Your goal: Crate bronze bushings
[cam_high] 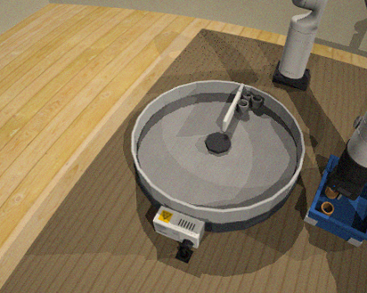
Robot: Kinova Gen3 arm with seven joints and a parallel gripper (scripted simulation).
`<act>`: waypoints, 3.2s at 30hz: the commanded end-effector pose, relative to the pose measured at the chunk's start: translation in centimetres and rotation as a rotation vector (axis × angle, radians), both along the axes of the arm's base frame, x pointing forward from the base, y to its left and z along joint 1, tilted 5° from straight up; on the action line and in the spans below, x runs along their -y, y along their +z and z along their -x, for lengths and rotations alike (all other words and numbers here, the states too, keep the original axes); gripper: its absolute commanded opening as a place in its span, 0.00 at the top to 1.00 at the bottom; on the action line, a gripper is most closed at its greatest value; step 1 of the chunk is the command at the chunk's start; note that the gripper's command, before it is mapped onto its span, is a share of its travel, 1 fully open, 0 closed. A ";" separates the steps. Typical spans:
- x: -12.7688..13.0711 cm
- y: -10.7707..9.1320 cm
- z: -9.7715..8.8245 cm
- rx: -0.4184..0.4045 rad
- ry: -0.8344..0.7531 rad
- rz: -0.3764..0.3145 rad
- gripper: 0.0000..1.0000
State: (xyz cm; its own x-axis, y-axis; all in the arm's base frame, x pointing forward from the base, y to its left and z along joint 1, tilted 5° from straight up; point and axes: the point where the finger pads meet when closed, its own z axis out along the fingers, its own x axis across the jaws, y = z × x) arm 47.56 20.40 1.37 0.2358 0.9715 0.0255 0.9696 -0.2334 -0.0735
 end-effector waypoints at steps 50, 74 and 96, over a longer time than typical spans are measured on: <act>-0.1 -2.6 0.2 -0.001 0.000 0.000 1.00; -0.2 -2.9 0.2 -0.001 0.001 0.000 1.00; -0.2 -2.9 0.2 -0.001 0.001 0.000 0.58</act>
